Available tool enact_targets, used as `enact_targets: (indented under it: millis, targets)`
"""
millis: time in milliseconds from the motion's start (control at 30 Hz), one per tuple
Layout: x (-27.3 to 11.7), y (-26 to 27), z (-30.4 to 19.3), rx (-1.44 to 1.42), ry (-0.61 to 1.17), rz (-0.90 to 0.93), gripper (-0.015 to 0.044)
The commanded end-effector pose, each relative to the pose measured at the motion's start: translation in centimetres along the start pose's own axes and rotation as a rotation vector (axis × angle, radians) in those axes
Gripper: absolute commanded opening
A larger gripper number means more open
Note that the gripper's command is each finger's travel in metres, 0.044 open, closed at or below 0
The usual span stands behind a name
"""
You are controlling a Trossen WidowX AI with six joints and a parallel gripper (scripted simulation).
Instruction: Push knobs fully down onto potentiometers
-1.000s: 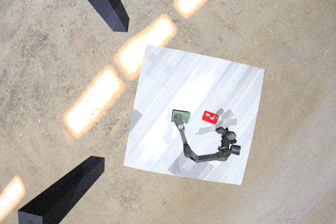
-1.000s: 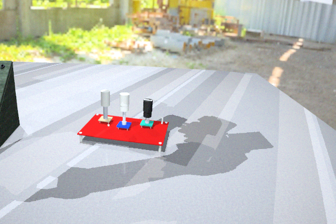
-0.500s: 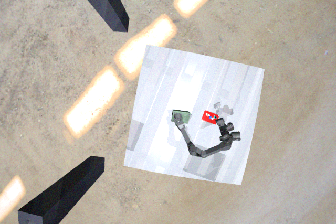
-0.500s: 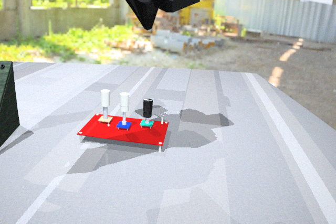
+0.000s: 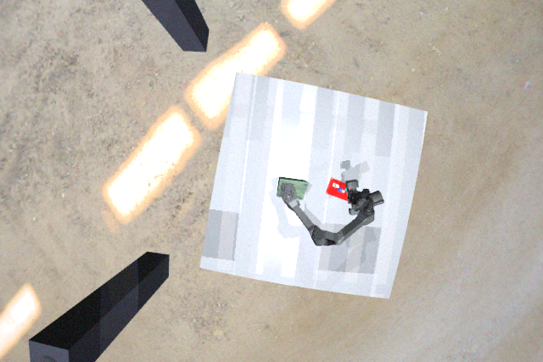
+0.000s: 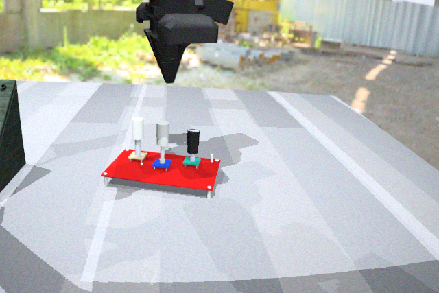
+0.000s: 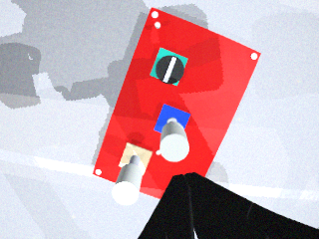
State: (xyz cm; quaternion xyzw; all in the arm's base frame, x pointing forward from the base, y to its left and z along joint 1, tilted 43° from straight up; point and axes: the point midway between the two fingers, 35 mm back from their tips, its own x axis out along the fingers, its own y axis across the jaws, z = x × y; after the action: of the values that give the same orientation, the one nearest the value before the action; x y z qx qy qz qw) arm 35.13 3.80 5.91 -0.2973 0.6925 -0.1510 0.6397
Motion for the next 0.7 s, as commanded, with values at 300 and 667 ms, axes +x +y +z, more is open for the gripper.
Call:
enact_targets:
  millis: [300,667]
  targets:
    - [3.4,0.3,-0.8,0.074,0.037,-0.091,0.0000]
    - [4.4,0.2,-0.8,0.074,0.037,-0.091,0.0000]
